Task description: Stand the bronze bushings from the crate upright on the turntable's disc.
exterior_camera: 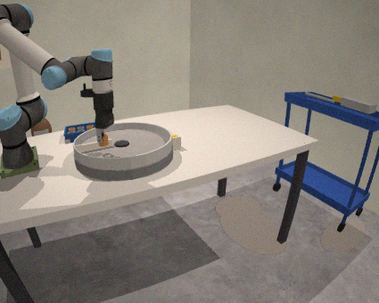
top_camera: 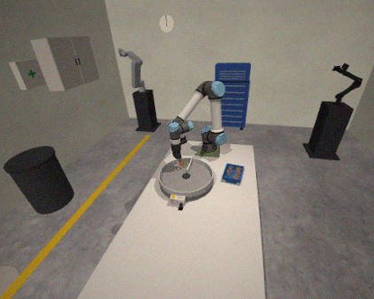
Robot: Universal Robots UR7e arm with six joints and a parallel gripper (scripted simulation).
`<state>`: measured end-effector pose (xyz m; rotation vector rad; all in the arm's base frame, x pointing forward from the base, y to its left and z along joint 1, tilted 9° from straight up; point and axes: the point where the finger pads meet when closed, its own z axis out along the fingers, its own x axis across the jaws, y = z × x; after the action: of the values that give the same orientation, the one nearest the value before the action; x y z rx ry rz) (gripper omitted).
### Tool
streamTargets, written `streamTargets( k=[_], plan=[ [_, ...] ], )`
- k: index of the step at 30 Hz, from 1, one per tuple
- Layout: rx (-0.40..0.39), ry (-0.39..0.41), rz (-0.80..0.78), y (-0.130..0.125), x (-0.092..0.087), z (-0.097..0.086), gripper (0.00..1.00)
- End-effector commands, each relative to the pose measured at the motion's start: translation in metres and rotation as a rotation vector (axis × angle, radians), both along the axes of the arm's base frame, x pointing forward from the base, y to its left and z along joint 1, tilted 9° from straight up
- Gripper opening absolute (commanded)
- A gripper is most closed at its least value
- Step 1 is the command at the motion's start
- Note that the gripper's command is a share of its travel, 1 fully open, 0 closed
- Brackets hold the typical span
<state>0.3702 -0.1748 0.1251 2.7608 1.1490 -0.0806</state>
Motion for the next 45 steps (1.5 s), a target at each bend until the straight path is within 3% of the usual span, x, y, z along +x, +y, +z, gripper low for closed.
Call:
streamTargets(
  k=[1,31,45],
  plan=[
    [-0.001,-0.001,0.0,0.0,0.0,0.0,0.0],
    [-0.001,-0.001,0.0,-0.001,0.0,-0.004,0.0],
    [-0.001,-0.001,0.0,-0.005,0.001,-0.027,0.0]
  ],
)
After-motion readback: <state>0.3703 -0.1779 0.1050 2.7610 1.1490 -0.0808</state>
